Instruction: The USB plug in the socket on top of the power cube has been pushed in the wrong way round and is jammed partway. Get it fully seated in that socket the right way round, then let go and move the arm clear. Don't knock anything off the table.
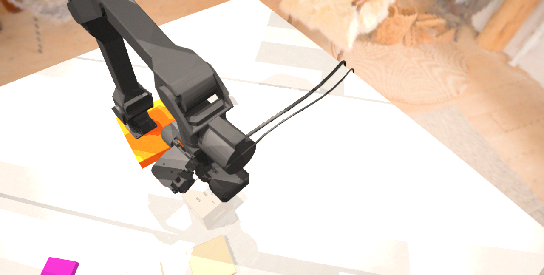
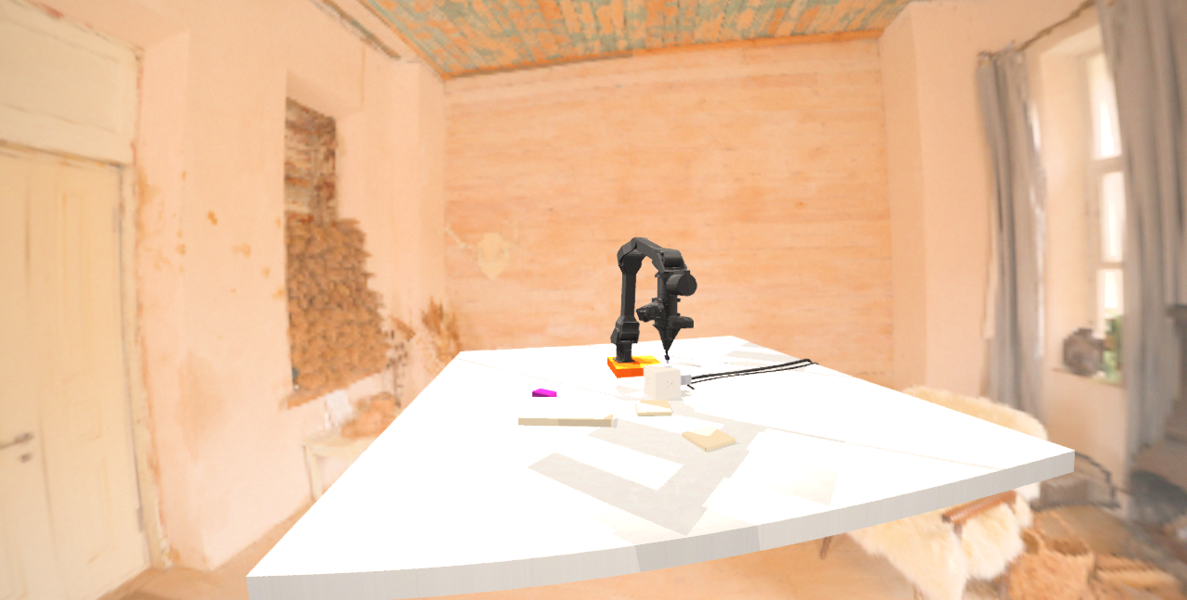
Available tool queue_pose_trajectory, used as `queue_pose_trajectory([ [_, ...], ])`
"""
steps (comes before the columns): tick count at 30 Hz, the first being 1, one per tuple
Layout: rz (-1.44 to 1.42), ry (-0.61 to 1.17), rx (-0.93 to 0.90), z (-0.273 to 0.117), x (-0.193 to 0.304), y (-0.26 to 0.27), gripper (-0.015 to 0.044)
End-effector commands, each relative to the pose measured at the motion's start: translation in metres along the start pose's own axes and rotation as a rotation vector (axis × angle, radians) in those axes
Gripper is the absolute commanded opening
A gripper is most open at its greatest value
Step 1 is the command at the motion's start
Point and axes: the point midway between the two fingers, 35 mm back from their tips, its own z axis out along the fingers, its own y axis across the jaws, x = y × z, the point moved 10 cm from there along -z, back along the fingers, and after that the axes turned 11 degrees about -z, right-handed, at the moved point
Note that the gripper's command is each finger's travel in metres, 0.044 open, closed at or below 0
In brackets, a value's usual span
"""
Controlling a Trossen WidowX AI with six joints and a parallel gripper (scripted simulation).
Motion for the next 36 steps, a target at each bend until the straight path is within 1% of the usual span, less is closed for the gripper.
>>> queue_pose_trajectory([
  [1, 0.004, -0.003, 0.002, 0.0014, 0.0000, -0.0001, 0.0000],
  [36, 0.004, -0.003, 0.002, 0.0056, 0.0002, -0.0001, 0.0000],
])
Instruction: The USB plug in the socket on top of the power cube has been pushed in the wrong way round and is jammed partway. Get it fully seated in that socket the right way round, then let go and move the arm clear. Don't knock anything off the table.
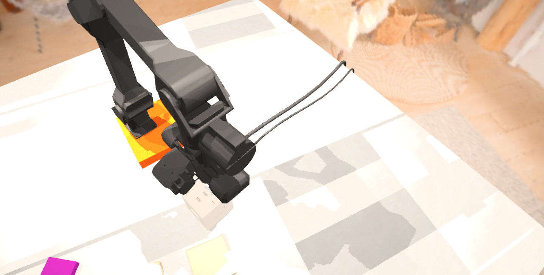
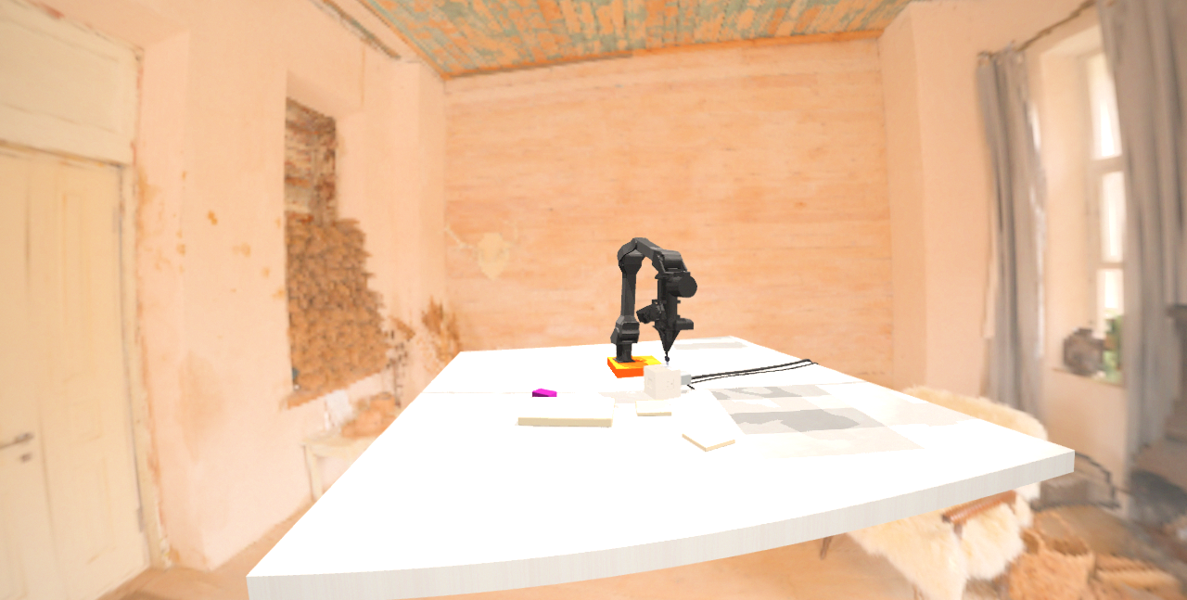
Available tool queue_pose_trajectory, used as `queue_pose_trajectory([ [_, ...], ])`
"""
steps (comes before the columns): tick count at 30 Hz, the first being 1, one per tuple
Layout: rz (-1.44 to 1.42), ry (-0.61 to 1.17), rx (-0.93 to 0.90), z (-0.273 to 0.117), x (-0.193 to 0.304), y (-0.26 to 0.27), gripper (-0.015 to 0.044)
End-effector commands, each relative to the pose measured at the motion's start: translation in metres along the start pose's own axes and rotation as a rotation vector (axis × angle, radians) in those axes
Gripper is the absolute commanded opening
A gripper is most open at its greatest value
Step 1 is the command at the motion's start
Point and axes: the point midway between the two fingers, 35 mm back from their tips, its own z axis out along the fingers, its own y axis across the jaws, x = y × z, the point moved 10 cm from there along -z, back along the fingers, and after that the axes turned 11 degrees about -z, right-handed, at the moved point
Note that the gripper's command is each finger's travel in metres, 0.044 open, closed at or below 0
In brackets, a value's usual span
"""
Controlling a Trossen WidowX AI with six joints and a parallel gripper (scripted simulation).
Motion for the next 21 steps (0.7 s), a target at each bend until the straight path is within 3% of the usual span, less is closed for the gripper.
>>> queue_pose_trajectory([
  [1, 0.004, -0.003, 0.002, 0.0015, 0.0000, -0.0001, 0.0000],
  [21, 0.004, -0.003, 0.002, 0.0039, 0.0001, -0.0001, 0.0000],
])
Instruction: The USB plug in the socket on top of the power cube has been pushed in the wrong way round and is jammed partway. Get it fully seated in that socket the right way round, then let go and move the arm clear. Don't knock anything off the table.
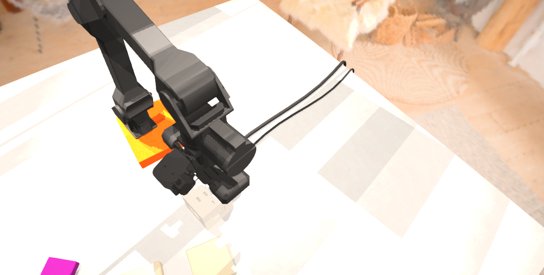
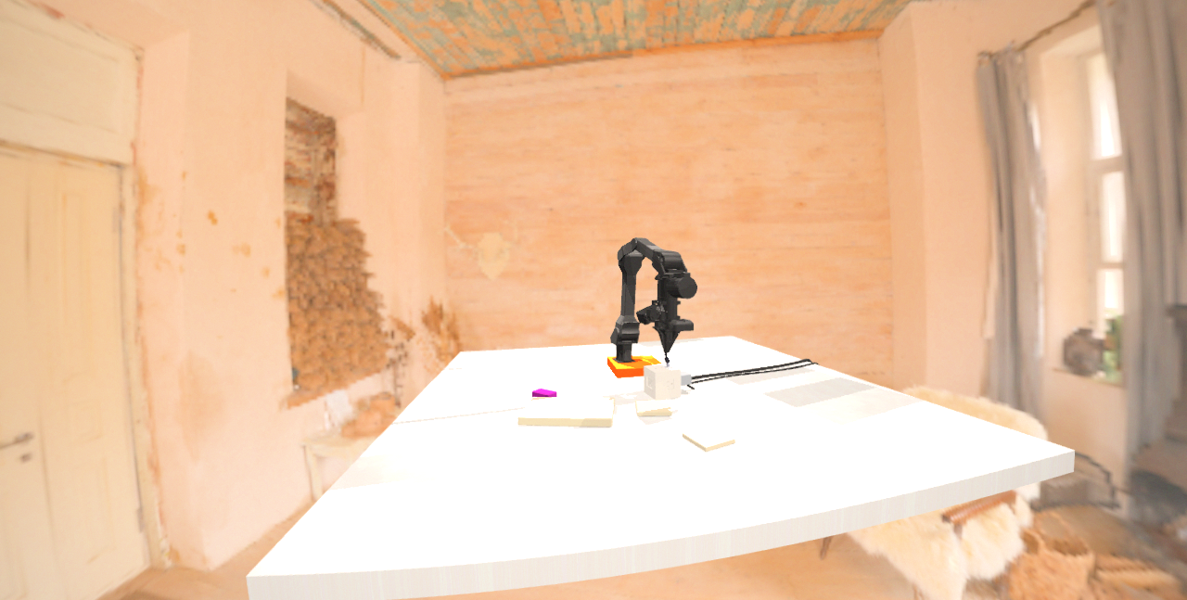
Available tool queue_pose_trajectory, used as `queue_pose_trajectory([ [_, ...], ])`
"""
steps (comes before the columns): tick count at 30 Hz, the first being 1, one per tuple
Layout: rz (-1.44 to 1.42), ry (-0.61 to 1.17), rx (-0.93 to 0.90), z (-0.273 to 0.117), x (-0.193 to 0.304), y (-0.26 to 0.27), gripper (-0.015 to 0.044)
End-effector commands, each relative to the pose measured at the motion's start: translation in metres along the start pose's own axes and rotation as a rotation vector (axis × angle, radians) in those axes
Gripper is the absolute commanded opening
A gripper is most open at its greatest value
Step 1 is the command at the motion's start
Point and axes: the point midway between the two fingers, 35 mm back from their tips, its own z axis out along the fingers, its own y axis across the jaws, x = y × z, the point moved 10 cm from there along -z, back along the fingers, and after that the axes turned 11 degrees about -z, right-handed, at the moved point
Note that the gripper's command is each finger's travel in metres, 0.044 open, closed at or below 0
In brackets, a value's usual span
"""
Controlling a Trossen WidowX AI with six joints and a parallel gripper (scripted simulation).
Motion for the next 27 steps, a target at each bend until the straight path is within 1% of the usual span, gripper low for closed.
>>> queue_pose_trajectory([
  [1, 0.004, -0.003, 0.002, 0.0014, 0.0000, -0.0001, 0.0000],
  [27, 0.004, -0.003, 0.002, 0.0046, 0.0002, -0.0001, 0.0000],
])
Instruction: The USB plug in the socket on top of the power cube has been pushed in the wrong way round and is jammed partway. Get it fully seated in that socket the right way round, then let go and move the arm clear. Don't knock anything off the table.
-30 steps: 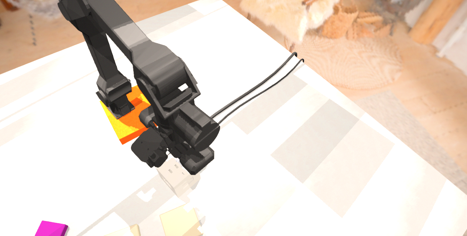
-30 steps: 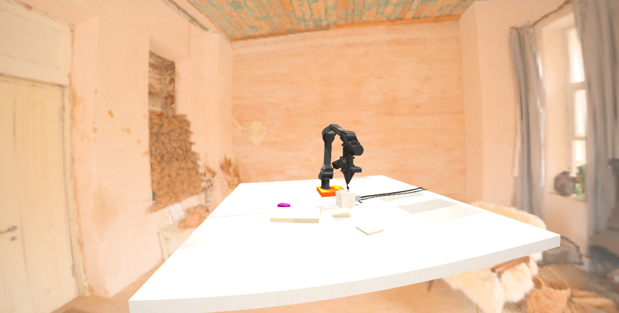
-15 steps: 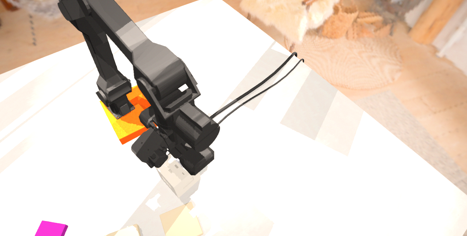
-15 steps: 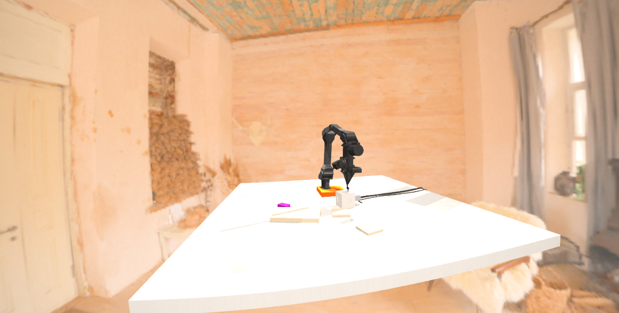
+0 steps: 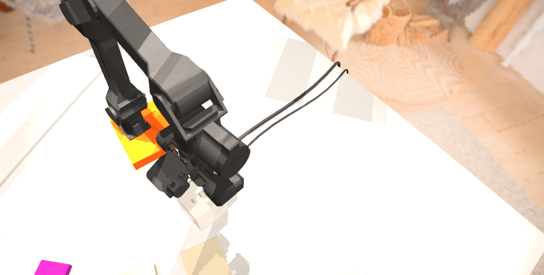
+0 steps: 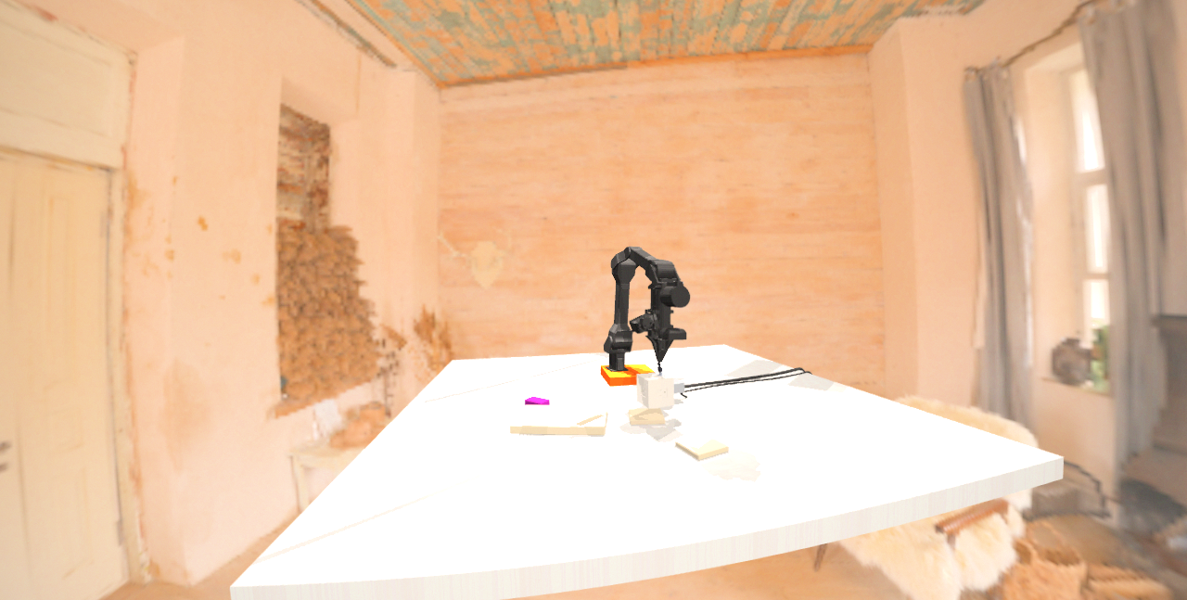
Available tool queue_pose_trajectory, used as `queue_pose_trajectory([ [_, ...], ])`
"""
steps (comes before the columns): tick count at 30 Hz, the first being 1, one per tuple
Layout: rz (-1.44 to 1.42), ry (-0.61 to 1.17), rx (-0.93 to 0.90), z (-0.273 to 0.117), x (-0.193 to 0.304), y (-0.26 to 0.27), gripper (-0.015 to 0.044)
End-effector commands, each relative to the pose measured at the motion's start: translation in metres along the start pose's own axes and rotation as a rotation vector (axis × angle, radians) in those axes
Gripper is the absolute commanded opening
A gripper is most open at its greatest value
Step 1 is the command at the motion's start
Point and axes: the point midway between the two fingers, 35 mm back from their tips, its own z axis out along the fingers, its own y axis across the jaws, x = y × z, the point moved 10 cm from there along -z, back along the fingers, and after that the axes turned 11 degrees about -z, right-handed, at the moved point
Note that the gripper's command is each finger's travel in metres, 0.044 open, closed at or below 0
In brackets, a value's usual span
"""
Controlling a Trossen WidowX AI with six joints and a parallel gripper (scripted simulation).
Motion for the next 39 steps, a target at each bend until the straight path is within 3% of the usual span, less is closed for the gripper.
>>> queue_pose_trajectory([
  [1, 0.003, 0.001, 0.004, 0.0021, 0.0003, -0.0004, 0.0000],
  [39, 0.003, 0.001, 0.004, 0.0067, 0.0006, -0.0003, 0.0000],
])
